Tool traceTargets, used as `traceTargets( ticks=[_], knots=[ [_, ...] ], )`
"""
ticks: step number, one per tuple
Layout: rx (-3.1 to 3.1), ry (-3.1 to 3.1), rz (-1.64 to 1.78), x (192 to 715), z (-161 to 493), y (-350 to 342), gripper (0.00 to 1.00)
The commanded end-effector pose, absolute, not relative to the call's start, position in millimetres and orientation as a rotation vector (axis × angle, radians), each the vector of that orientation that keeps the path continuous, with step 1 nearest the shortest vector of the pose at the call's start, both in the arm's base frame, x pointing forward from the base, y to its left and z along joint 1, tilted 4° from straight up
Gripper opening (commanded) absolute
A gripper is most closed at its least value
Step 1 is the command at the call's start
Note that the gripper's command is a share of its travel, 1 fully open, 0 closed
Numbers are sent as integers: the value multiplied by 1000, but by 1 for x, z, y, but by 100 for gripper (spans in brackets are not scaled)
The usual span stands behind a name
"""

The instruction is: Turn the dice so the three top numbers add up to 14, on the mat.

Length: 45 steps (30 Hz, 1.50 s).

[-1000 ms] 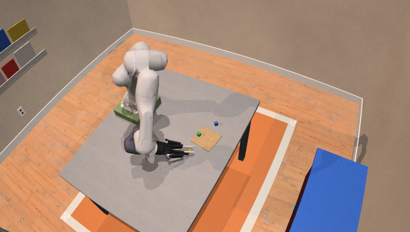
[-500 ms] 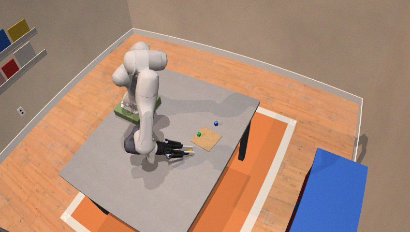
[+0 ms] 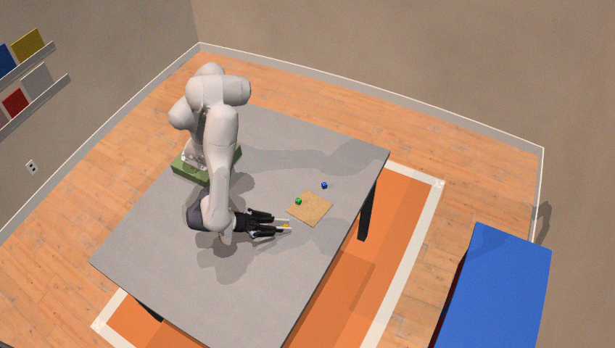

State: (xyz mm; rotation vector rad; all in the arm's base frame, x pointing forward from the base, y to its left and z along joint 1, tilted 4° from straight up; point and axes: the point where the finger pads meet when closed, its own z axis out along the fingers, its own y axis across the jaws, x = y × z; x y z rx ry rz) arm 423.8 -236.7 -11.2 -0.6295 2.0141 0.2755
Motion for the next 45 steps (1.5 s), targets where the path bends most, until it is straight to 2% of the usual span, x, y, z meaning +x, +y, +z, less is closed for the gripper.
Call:
traceTargets(
  ticks=[1, 17, 28, 45],
  knots=[
    [-632, 2010, 272, 425, -11, -237, 21],
    [-632, 2010, 272, 415, -4, -243, 21],
    [-632, 2010, 272, 389, 13, -258, 21],
    [-632, 2010, 272, 387, 41, -257, 21]
  ],
)
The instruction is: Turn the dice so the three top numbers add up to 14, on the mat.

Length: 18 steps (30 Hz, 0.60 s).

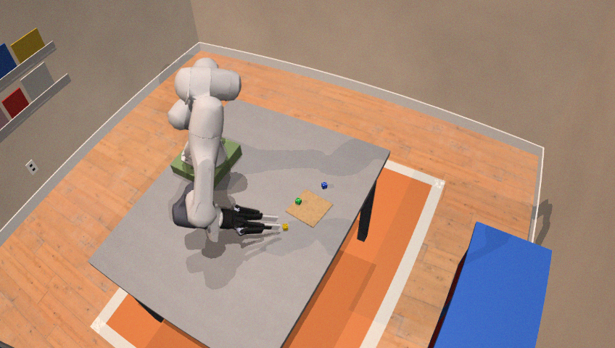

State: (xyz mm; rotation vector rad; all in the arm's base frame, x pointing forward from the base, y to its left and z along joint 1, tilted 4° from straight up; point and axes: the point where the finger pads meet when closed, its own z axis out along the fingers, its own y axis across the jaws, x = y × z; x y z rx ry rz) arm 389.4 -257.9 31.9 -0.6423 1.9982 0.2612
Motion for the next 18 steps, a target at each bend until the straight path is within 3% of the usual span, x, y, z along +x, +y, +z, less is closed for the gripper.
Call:
traceTargets(
  ticks=[1, 18],
  knots=[
    [-632, 2010, 272, 387, 45, -257, 21],
    [-634, 2015, 271, 388, 74, -254, 21]
  ],
)
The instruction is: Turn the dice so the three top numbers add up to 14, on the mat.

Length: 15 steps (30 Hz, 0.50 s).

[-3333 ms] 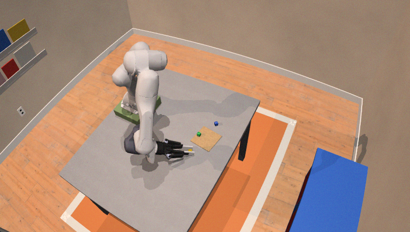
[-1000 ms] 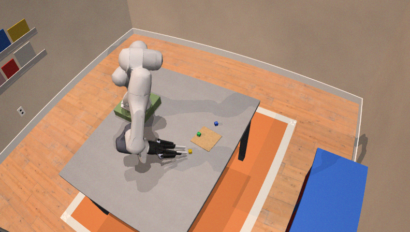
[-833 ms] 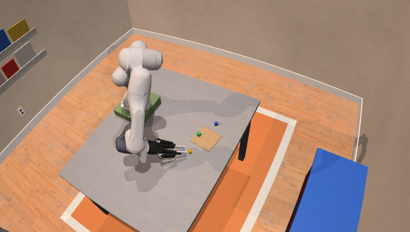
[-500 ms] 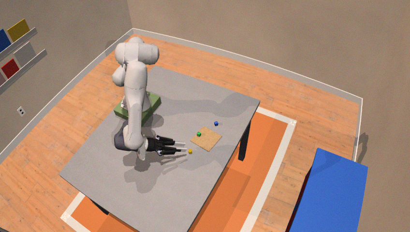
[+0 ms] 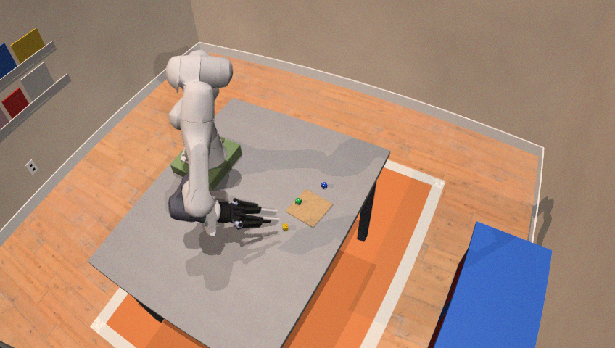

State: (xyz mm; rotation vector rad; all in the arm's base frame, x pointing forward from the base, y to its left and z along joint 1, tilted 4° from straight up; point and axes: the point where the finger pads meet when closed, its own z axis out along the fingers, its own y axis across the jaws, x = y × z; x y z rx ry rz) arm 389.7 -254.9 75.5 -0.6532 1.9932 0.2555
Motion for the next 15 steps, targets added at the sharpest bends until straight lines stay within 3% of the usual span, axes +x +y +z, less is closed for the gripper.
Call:
traceTargets(
  ticks=[1, 15],
  knots=[
    [-636, 2020, 270, 388, 74, -254, 21],
    [-694, 2241, 206, 401, 82, -246, 21]
  ],
)
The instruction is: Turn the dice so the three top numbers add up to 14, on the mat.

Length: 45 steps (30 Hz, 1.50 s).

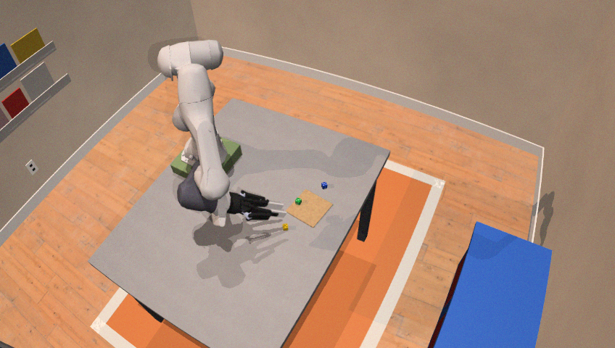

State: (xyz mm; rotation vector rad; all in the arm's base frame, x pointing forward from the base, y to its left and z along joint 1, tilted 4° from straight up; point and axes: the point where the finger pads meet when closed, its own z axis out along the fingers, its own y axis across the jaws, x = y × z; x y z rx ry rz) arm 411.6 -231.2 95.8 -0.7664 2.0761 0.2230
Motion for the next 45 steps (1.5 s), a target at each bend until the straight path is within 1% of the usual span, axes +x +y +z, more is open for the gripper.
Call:
traceTargets(
  ticks=[1, 45],
  knots=[
    [-697, 2252, 203, 401, 82, -245, 21],
    [-815, 2718, 34, 430, 102, -226, 21]
  ],
)
